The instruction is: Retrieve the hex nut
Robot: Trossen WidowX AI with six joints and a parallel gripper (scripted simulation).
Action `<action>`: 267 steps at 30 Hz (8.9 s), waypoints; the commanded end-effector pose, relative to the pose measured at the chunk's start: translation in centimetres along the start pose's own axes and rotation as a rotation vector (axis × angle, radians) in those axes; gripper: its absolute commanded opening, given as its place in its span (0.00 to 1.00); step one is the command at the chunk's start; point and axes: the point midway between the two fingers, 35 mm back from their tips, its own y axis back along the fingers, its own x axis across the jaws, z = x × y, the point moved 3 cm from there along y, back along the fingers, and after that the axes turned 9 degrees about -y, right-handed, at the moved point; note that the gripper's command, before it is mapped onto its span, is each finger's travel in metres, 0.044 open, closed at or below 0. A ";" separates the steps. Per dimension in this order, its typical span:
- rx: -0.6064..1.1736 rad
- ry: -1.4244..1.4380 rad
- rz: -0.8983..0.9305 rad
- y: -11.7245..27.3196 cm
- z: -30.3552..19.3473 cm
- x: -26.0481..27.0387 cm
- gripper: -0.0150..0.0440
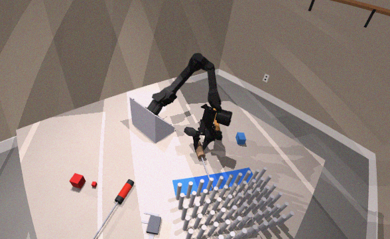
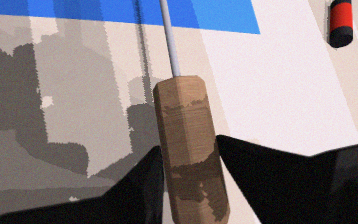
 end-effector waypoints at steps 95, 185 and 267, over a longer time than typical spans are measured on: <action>-0.008 0.009 0.008 -2.5 5.9 1.3 0.25; -0.012 0.010 0.009 -5.1 11.2 2.0 0.25; 0.002 0.005 0.007 -7.5 11.0 1.5 0.25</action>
